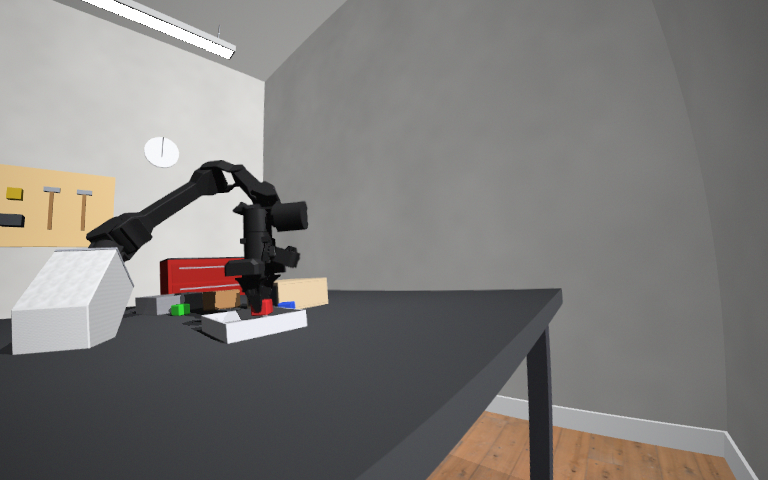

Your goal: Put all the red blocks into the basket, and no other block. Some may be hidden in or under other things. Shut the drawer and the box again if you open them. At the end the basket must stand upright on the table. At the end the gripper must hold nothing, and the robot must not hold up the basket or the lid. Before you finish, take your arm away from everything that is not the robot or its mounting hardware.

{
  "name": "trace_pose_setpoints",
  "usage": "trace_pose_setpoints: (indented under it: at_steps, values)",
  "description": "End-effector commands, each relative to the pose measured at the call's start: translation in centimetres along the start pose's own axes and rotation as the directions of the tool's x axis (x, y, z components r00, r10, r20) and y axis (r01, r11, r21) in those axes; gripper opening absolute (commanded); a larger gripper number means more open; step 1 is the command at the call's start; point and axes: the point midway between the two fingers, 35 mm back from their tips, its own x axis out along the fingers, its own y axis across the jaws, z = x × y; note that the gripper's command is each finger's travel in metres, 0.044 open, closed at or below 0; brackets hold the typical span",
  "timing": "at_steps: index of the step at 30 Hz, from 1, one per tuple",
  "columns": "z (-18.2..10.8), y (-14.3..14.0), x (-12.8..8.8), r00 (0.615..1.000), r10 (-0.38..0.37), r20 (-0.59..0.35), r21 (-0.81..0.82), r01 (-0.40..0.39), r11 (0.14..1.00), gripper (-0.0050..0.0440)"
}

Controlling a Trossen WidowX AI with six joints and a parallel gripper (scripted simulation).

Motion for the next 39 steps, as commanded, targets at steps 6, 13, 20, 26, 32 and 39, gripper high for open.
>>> trace_pose_setpoints:
  at_steps: [6, 13, 20, 26, 32, 39]
  values:
    - [-0.2, -0.1, 1.0, 1.0, 0.002, -0.007, 0.007, -0.002, 1.0, 0.0]
    - [-0.2, -0.1, 1.2, 1.0, 0.002, -0.007, 0.007, -0.002, 1.0, 0.0]
    - [-0.2, -0.1, 1.2, 1.0, 0.002, -0.007, 0.007, -0.002, 1.0, 0.0246]
    - [-0.2, -0.1, 0.6, 1.0, 0.002, -0.007, 0.007, -0.002, 1.0, 0.0246]
    - [-0.2, -0.1, -2.1, 1.0, 0.002, -0.007, 0.007, -0.002, 1.0, 0.0246]
    - [-0.1, -0.1, -6.8, 1.0, 0.002, -0.007, 0.007, -0.002, 1.0, 0.0246]
